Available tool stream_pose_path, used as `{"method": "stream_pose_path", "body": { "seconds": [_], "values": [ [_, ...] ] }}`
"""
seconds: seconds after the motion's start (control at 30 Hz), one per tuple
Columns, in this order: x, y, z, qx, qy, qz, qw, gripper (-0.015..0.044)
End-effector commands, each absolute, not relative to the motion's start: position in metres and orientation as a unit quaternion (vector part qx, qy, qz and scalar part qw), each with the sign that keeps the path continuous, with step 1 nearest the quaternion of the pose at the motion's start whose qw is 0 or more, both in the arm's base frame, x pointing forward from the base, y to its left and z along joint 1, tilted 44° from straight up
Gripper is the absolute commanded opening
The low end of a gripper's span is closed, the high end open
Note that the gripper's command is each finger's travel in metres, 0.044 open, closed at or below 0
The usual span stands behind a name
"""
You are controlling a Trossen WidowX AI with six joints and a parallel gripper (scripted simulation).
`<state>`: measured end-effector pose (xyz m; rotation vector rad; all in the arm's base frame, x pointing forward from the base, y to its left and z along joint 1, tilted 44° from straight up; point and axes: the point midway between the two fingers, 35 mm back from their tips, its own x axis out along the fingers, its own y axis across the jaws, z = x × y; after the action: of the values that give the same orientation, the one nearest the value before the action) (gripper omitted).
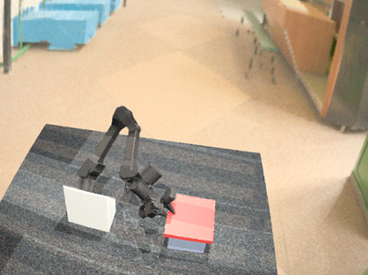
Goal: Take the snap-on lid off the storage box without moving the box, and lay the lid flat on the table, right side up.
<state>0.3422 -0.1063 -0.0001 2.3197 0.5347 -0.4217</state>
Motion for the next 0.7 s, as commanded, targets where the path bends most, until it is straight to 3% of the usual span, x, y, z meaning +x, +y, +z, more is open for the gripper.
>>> {"method": "stream_pose_path", "body": {
  "seconds": [0.0, 0.67],
  "values": [
    [0.3414, -0.1087, 0.0020, 0.898, 0.205, -0.161, 0.355, 0.0000],
    [0.3402, -0.1115, 0.0048, 0.898, 0.205, -0.161, 0.356, 0.0000]
  ]
}}
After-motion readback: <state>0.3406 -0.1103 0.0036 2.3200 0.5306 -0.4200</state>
